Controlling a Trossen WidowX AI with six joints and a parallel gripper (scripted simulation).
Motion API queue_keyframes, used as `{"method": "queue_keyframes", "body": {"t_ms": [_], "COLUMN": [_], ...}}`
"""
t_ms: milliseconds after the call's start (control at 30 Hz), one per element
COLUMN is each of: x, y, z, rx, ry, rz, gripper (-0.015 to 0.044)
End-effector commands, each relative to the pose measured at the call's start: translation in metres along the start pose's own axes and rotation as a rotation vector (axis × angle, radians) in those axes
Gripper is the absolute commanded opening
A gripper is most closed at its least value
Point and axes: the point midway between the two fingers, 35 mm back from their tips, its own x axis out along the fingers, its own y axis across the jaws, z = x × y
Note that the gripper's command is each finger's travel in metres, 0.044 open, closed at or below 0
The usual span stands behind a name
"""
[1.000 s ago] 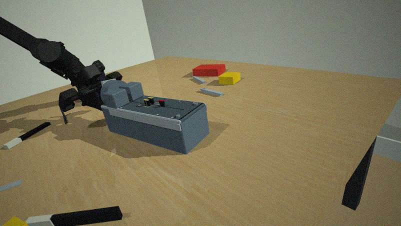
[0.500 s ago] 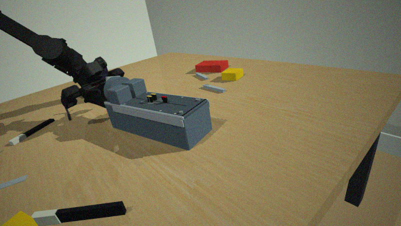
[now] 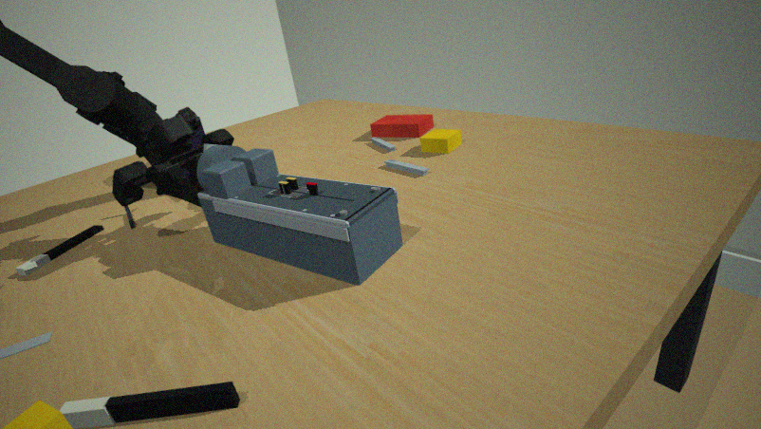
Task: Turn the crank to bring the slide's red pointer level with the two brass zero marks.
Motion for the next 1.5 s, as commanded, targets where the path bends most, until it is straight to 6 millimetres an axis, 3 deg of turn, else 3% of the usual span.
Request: {"method": "queue_keyframes", "body": {"t_ms": [0, 1467], "x": [-0.003, -0.024], "y": [-0.008, -0.019], "z": [0.002, 0.022], "rx": [0.009, 0.010], "ry": [-0.006, -0.006], "rz": [-0.025, -0.025], "gripper": [0.0000, 0.0000]}}
